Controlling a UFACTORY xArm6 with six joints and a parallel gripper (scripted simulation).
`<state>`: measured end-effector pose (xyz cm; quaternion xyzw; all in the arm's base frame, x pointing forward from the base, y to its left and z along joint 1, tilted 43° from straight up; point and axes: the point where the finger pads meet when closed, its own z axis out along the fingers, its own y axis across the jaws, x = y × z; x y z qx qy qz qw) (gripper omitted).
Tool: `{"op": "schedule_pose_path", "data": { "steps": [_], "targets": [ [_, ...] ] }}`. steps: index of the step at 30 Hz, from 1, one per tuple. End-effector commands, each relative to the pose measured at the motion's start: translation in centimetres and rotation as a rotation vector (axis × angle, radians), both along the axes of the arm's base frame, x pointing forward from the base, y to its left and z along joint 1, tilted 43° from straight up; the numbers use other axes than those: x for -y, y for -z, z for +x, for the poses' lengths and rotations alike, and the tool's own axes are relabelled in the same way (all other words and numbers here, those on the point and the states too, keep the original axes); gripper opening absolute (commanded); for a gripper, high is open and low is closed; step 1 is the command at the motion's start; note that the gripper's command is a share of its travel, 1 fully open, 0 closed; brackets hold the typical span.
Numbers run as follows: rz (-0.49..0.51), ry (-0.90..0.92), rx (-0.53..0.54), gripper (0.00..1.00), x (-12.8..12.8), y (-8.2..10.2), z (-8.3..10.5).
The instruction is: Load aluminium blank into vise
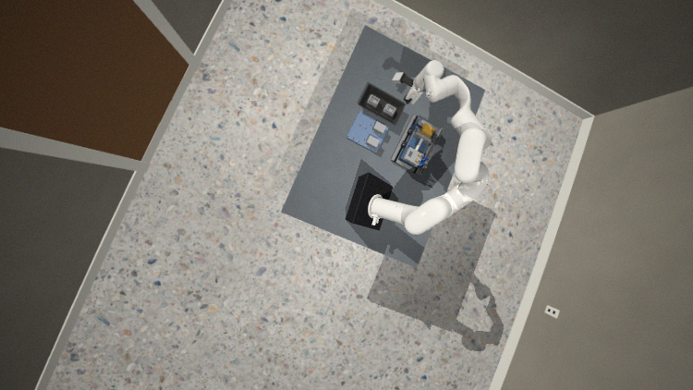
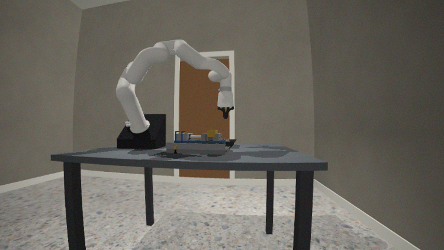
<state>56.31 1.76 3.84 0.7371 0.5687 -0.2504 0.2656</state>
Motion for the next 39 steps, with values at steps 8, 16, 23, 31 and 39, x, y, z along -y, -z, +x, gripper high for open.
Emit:
{"op": "schedule_pose_path", "data": {
  "steps": [8,16,23,31,39],
  "targets": [
    [0.006,-0.011,0.008,0.0,6.8,-6.7,-3.3],
    [0.002,-0.012,0.006,0.0,11.6,-10.6,-7.4],
    [0.0,-0.012,0.006,0.0,12.7,-11.5,-8.5],
    [0.0,-0.012,0.006,0.0,12.7,-11.5,-8.5],
    [0.0,-0.012,0.006,0.0,12.7,-11.5,-8.5]
  ]
}}
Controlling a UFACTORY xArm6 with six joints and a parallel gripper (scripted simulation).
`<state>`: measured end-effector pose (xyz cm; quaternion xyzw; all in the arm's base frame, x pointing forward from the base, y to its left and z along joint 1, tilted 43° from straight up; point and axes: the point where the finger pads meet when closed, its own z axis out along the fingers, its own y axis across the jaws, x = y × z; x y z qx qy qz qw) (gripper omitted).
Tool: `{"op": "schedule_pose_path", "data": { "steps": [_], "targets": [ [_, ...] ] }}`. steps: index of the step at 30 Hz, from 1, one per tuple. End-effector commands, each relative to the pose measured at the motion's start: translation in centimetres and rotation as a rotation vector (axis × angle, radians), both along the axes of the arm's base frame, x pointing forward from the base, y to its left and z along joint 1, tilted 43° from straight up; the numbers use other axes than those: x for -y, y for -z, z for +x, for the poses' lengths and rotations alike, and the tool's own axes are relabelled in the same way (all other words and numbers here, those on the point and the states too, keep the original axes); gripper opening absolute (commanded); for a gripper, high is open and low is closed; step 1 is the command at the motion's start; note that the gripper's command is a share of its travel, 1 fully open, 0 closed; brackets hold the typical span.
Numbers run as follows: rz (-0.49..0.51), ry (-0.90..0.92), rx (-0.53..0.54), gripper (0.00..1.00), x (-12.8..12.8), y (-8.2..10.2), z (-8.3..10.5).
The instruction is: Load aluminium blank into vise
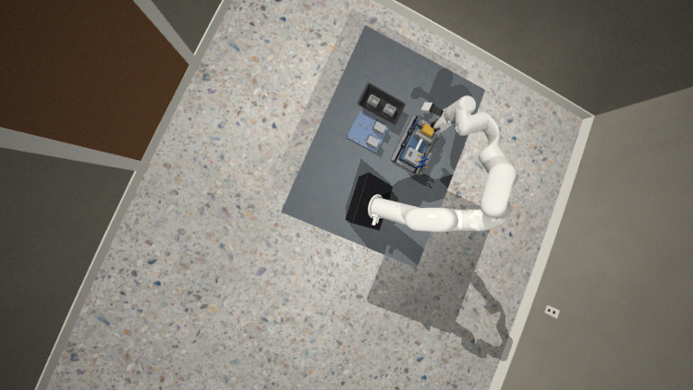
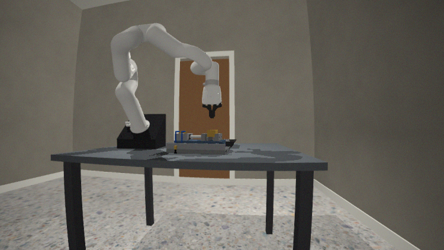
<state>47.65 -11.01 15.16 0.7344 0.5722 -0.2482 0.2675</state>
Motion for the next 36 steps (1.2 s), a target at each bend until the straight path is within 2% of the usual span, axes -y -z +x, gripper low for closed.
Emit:
{"op": "schedule_pose_path", "data": {
  "steps": [1,17,25,26,36],
  "targets": [
    [0.0,-0.001,0.004,0.0,-0.07,-0.13,0.11],
    [0.0,-0.001,0.004,0.0,-0.06,-0.14,0.11],
    [0.002,-0.002,0.004,0.0,0.55,-0.72,0.28],
    [0.002,-0.002,0.004,0.69,0.55,-0.72,0.28],
    [0.002,-0.002,0.004,0.69,0.55,-0.72,0.28]
  ]
}}
